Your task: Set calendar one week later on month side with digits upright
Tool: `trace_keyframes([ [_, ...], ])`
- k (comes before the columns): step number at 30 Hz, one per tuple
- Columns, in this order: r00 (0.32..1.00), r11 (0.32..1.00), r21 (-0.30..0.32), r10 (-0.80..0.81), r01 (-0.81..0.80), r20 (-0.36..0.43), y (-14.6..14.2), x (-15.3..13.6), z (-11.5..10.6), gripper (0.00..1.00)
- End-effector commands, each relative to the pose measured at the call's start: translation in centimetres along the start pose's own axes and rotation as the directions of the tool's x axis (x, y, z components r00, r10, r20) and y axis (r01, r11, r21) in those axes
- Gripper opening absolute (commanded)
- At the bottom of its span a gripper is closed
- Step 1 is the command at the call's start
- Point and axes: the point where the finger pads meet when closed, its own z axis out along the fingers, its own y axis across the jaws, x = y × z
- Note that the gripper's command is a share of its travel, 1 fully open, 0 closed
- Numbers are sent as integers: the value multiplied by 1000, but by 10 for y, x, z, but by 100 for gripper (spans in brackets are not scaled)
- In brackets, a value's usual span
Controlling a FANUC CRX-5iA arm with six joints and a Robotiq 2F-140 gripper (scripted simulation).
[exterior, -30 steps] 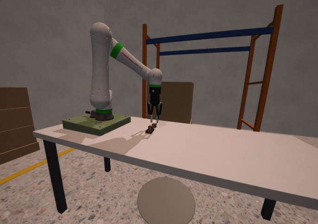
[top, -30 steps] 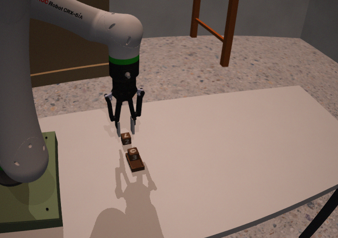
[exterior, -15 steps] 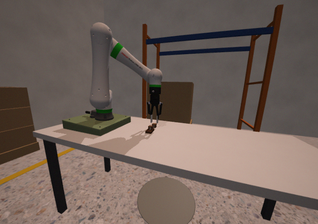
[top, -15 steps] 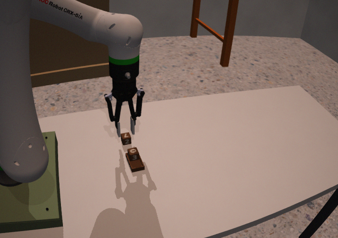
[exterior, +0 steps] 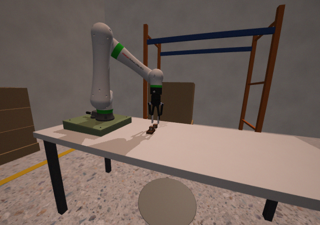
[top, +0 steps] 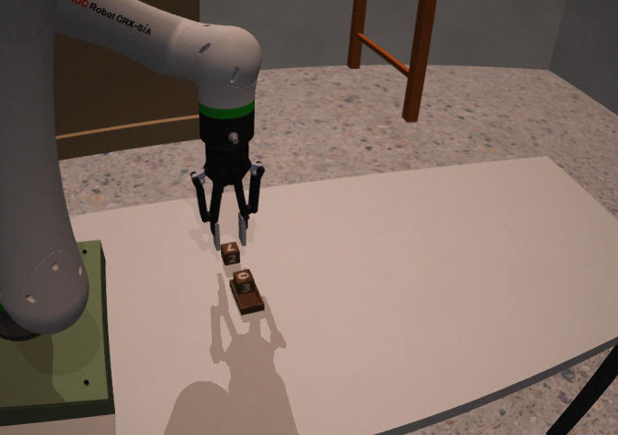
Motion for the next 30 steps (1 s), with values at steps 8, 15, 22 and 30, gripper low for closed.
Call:
trace_keyframes([
  [8,1000,1000,0,0,0,0,0,0,0,29],
  [15,1000,1000,0,0,0,0,0,0,0,29],
  [22,1000,1000,0,0,0,0,0,0,8,29],
  [30,1000,1000,0,0,0,0,0,0,19,29],
])
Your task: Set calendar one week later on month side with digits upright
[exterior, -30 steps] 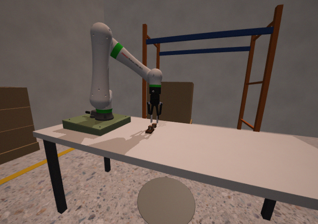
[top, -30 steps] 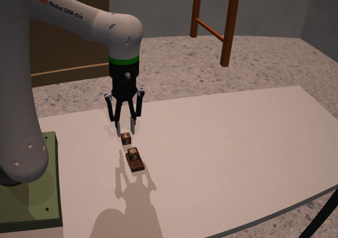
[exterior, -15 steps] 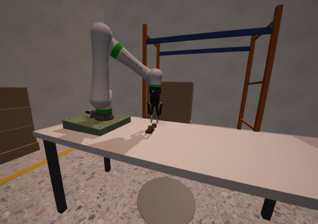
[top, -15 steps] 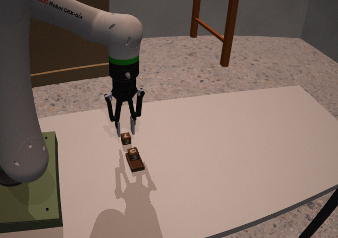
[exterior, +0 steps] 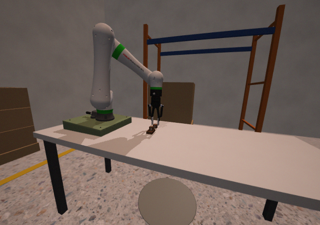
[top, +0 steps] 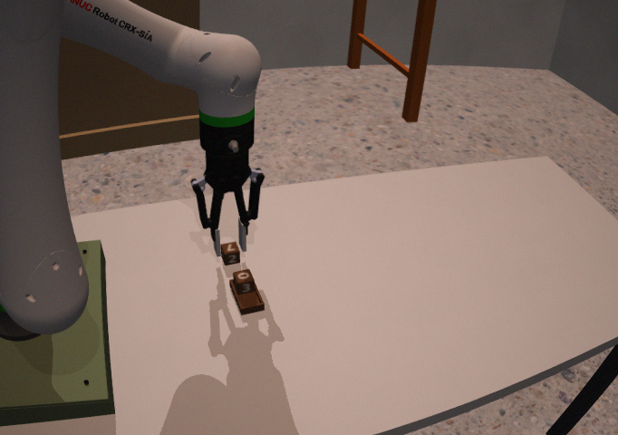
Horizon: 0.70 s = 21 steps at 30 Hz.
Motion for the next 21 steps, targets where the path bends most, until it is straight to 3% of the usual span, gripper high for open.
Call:
trace_keyframes([
  [1,1000,1000,0,0,0,0,0,0,6,29],
  [21,1000,1000,0,0,0,0,0,0,15,29],
])
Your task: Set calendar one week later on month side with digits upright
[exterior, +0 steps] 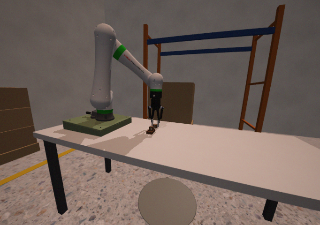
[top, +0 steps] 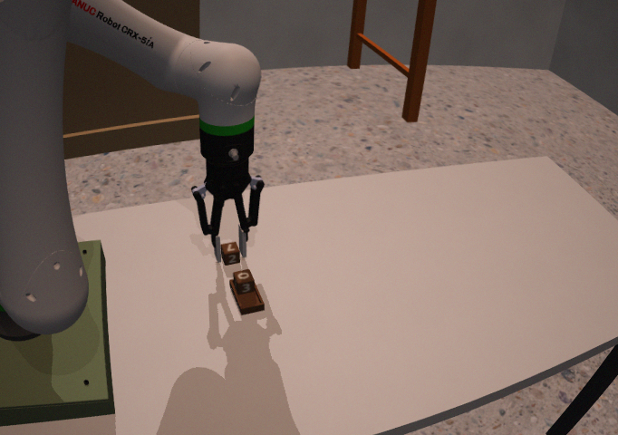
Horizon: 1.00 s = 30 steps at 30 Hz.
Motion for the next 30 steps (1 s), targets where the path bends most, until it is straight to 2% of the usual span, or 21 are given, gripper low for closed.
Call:
trace_keyframes([
  [1,1000,1000,0,0,0,0,0,0,0,29],
  [28,1000,1000,0,0,0,0,0,0,0,29],
  [29,1000,1000,0,0,0,0,0,0,0,17],
  [30,1000,1000,0,0,0,0,0,0,0,17],
])
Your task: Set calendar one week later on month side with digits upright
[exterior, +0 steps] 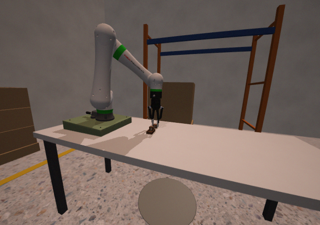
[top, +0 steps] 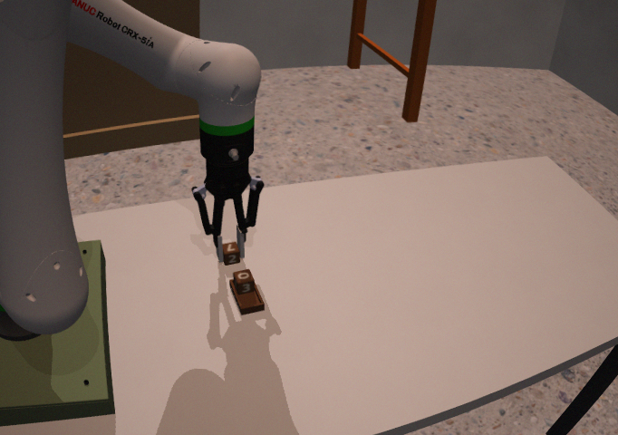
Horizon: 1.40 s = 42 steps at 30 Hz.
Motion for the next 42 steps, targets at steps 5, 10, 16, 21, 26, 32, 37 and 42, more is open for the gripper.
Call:
trace_keyframes([
  [5,1000,1000,0,0,0,0,0,0,0,17],
  [10,1000,1000,0,0,0,0,0,0,0,17],
  [16,1000,1000,0,0,0,0,0,0,0,17],
  [21,1000,1000,0,0,0,0,0,0,0,17],
  [26,1000,1000,0,0,0,0,0,0,0,17],
  [32,1000,1000,0,0,0,0,0,0,0,17],
  [37,1000,1000,0,0,0,0,0,0,-6,17],
  [42,1000,1000,0,0,0,0,0,0,-34,17],
])
